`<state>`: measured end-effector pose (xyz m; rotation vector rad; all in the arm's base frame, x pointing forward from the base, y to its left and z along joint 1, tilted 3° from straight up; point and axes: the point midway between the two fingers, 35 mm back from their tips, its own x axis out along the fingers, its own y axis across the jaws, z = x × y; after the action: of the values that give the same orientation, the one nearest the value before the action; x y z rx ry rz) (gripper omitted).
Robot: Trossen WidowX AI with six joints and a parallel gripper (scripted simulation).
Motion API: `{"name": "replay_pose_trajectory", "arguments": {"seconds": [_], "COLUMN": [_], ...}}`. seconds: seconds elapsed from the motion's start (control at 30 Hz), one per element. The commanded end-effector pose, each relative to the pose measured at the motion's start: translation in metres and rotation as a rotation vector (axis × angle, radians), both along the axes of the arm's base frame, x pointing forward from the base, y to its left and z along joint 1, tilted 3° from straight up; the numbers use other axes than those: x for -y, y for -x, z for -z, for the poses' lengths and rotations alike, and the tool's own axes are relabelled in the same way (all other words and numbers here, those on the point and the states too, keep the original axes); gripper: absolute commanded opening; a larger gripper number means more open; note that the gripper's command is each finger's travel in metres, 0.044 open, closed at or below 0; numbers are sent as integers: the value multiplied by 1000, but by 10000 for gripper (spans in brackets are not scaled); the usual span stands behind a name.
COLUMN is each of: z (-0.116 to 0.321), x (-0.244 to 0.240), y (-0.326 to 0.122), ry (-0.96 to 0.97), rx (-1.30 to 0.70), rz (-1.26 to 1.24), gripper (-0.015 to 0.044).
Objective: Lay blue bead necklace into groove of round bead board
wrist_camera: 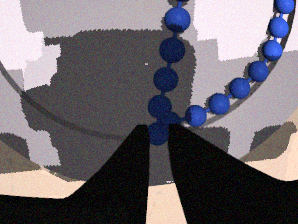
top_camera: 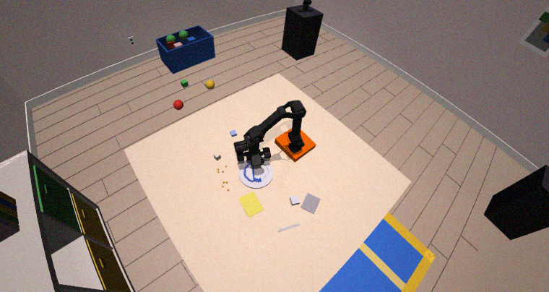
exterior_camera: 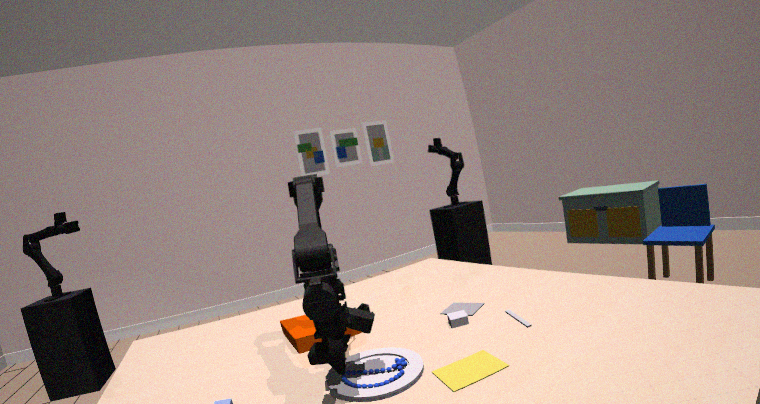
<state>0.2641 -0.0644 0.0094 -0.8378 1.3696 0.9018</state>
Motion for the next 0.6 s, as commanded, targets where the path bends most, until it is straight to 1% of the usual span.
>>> {"name": "replay_pose_trajectory", "arguments": {"seconds": [0.0,0.07,0.57], "z": [5,5,-2], "x": [0,0,0], "y": [1,1,1], "ry": [2,2,1], "rx": [-2,-2,-1], "rz": [-6,-6,-4], "gripper": [0,0,394]}}
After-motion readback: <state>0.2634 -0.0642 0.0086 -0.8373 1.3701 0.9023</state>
